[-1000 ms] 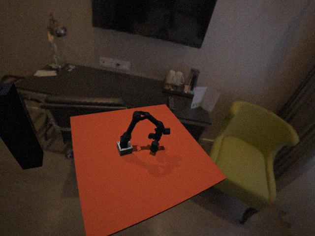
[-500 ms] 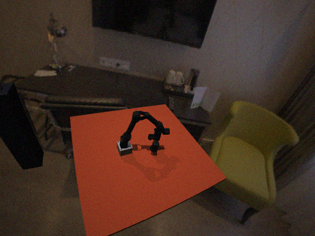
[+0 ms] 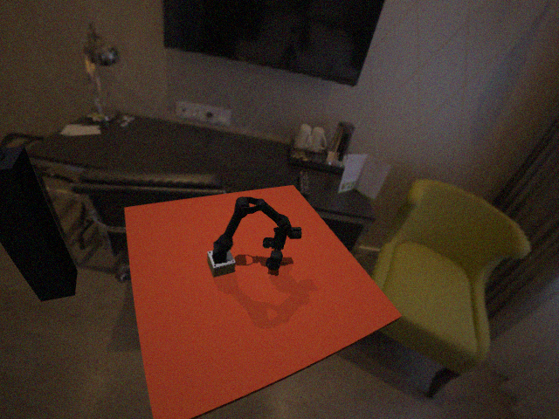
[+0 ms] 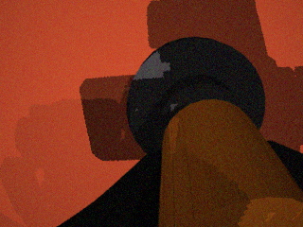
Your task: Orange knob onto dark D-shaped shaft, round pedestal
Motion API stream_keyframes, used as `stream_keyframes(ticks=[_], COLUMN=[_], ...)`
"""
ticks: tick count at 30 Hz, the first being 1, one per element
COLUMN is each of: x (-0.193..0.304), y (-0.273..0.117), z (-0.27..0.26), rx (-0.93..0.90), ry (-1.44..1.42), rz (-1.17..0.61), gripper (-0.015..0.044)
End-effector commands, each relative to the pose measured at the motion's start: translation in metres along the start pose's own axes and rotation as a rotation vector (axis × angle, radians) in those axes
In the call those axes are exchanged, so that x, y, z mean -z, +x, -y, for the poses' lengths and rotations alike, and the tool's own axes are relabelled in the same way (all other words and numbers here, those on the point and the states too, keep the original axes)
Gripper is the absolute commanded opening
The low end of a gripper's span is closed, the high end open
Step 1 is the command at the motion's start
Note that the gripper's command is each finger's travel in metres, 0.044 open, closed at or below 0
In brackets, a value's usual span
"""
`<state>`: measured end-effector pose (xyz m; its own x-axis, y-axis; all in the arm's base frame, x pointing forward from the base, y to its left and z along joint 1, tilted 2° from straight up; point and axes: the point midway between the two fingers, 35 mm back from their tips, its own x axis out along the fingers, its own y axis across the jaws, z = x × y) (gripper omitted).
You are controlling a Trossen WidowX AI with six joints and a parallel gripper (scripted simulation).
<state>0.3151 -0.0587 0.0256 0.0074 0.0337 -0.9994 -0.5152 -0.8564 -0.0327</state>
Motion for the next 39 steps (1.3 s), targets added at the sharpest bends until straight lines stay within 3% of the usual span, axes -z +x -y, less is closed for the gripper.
stream_keyframes(ticks=[1, 39], x=[0.0033, -0.0015], y=[-0.0032, -0.0028], z=[0.0005, -0.0009], rx=[0.000, 0.013], ry=[0.095, 2.664], rz=[-0.010, -0.004], gripper=[0.0000, 0.0000])
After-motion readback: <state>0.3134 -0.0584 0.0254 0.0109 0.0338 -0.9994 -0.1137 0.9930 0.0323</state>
